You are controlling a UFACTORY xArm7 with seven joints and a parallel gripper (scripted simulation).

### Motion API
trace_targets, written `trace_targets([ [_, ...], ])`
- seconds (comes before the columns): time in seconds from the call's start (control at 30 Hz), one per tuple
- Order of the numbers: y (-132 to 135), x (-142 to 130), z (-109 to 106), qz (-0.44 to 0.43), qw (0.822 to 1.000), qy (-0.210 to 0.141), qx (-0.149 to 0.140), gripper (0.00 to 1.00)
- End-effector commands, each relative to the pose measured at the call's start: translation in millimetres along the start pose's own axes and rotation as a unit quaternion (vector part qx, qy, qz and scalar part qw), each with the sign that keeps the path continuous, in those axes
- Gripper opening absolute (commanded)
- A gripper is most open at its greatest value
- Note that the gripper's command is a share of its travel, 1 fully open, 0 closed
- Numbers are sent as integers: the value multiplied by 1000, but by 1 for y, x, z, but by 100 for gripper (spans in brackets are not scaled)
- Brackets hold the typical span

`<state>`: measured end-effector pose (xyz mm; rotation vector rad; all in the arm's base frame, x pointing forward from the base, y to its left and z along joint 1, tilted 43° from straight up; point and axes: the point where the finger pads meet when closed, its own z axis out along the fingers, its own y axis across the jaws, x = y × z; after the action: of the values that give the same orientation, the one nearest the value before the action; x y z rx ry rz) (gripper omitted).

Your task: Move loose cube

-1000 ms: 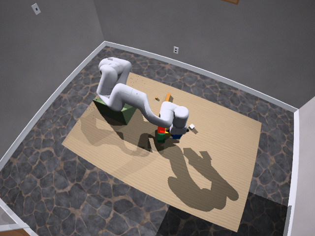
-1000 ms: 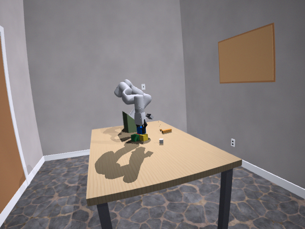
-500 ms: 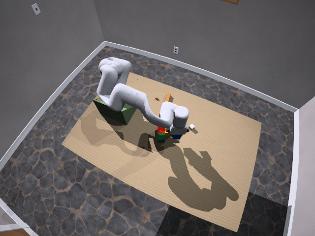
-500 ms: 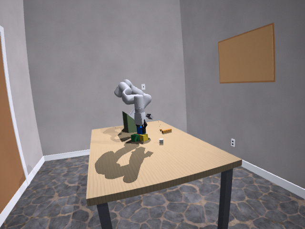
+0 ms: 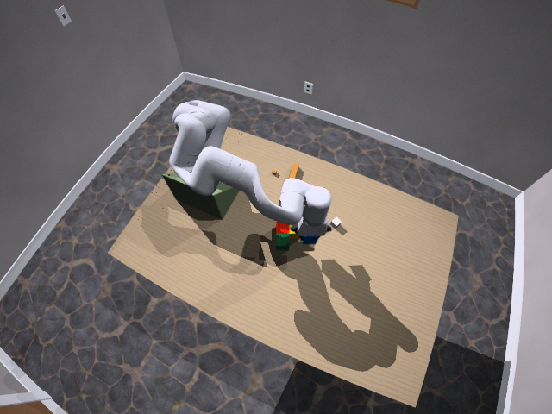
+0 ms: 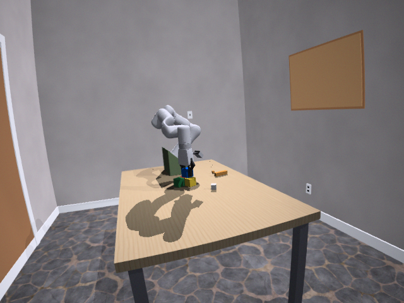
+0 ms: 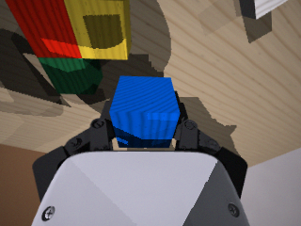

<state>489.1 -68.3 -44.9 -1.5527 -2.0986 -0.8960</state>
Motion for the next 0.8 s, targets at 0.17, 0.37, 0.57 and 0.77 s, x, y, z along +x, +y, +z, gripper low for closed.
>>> trace_targets([
  [0.17, 1, -1, 0, 0, 1000, -2, -2, 0],
  [0.37, 1, -1, 4, 0, 1000, -2, -2, 0],
  [0.57, 1, -1, 8, 0, 1000, -2, -2, 0],
  [0.77, 1, -1, 15, 0, 1000, -2, -2, 0],
])
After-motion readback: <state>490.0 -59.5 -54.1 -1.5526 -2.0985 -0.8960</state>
